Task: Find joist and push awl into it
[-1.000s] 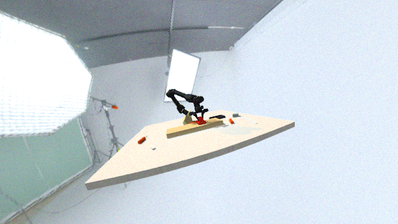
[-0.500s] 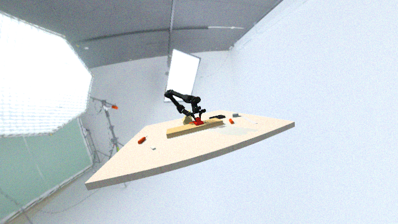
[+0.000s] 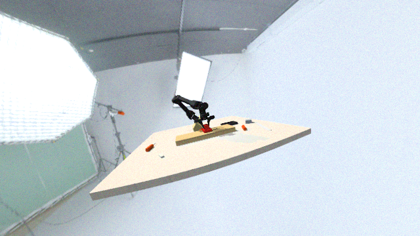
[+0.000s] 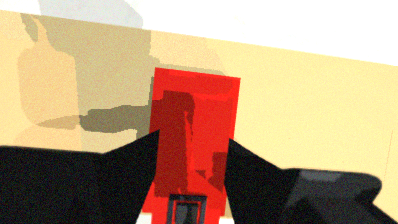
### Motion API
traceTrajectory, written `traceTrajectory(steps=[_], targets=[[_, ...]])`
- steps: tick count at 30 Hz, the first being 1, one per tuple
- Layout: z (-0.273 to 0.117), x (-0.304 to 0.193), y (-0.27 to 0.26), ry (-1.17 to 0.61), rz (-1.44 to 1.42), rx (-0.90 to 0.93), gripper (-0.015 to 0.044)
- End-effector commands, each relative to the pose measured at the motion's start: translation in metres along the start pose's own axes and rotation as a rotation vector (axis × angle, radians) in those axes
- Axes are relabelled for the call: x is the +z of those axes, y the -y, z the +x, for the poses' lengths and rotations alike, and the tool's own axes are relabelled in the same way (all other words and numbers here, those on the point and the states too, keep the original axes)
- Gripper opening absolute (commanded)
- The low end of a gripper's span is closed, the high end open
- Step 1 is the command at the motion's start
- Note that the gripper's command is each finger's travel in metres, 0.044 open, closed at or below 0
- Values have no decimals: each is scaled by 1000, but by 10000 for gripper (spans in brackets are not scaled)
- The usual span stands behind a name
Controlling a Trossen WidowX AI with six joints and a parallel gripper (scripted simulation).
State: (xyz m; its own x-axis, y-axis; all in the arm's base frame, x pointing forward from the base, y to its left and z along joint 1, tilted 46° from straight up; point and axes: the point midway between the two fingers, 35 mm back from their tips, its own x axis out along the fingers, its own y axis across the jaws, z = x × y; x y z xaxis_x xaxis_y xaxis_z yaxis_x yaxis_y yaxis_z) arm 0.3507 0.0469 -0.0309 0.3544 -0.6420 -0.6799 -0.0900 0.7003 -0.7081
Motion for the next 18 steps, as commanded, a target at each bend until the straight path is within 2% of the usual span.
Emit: traceTrajectory(steps=[1,18], targets=[[0,0,10,-1,2,-4,0],[0,0,38,-1,1,-5,0]])
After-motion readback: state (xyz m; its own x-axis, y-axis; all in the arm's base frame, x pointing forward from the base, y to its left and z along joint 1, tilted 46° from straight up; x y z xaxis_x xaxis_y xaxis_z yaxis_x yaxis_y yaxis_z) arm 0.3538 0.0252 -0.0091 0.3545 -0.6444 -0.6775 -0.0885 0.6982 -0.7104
